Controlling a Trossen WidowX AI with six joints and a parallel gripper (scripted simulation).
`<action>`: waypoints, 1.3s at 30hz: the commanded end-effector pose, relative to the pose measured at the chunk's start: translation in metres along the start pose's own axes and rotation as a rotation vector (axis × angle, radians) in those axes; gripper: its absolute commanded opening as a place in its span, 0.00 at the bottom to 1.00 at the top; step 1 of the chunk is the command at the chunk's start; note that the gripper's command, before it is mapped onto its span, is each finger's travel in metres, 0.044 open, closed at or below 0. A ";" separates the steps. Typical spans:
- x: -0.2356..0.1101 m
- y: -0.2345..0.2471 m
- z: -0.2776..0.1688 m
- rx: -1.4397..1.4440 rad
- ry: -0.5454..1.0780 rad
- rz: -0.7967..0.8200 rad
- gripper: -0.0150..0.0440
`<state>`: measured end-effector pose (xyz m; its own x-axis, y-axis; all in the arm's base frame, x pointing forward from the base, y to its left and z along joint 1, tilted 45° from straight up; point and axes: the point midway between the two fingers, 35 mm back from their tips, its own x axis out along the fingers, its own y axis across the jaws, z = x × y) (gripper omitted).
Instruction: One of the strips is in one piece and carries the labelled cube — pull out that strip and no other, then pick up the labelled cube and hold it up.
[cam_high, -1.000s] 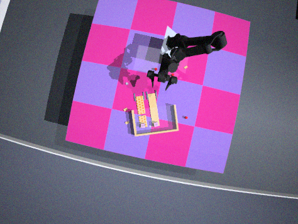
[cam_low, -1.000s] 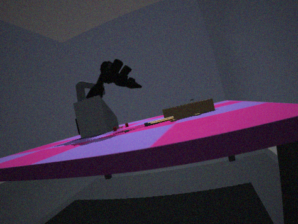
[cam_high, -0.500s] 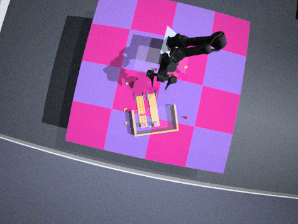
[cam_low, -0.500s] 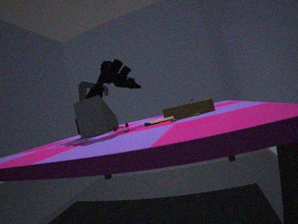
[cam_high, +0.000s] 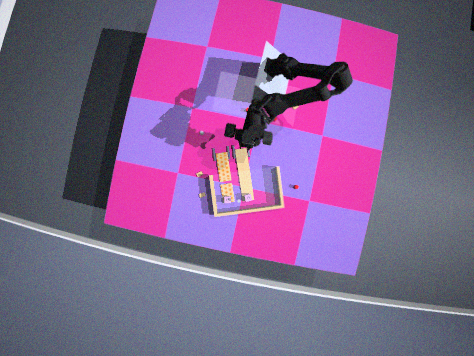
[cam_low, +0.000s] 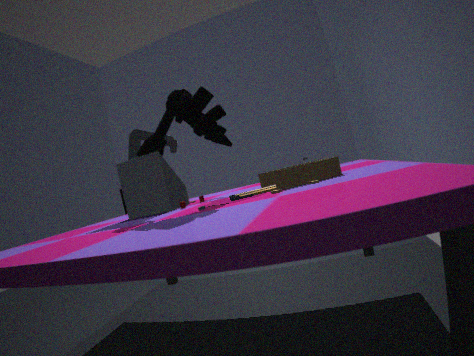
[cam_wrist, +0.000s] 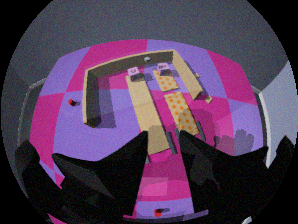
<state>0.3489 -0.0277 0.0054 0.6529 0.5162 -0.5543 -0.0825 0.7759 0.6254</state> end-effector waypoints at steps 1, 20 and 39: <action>0.037 -0.011 -0.005 -0.093 0.229 0.021 0.31; 0.084 0.005 -0.029 -0.292 0.673 0.208 0.25; 0.097 0.005 -0.040 -0.292 0.673 0.208 0.25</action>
<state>0.3839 0.0356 -0.0589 0.0210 0.7003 -0.7135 -0.4183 0.6543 0.6300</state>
